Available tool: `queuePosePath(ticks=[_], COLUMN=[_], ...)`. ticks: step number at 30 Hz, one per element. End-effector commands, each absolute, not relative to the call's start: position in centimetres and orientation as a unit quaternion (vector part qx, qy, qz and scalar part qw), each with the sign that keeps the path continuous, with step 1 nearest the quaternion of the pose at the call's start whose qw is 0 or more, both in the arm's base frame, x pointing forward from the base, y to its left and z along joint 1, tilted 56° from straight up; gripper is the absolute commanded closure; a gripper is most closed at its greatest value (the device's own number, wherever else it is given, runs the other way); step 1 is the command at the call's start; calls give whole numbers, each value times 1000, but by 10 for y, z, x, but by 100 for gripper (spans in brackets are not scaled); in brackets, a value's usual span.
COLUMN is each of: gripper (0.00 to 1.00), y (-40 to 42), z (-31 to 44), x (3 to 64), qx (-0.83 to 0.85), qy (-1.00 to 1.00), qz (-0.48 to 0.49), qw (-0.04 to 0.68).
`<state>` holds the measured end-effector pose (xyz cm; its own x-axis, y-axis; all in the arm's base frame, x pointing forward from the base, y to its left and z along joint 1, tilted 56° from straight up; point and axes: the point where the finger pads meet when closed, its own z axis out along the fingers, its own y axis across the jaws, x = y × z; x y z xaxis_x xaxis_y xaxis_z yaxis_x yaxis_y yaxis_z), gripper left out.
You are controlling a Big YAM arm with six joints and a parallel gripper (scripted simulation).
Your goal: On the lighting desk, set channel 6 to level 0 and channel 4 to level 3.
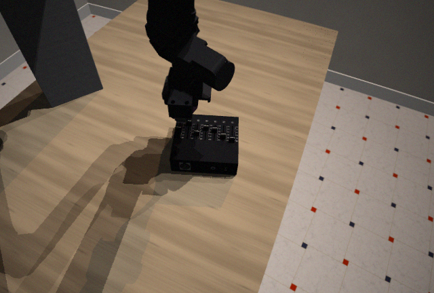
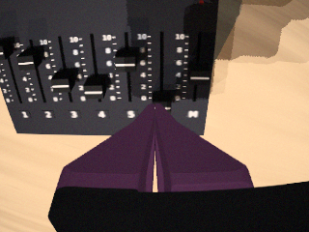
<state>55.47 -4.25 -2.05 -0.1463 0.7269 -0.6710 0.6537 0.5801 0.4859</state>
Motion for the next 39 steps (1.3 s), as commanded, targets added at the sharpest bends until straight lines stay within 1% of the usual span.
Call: queuePosePath(ticks=[1,12,13,19,39], gripper=[100,100,0,0,0], y=[-38,-38,-38,-30,-3], z=[-29,-29,-29,-17,27], x=[537,537,537,534,477], qx=[458,458,458,455,455], qy=[763,763,763,762,761], qz=[34,34,34,39,40], qw=[454,454,454,459,462])
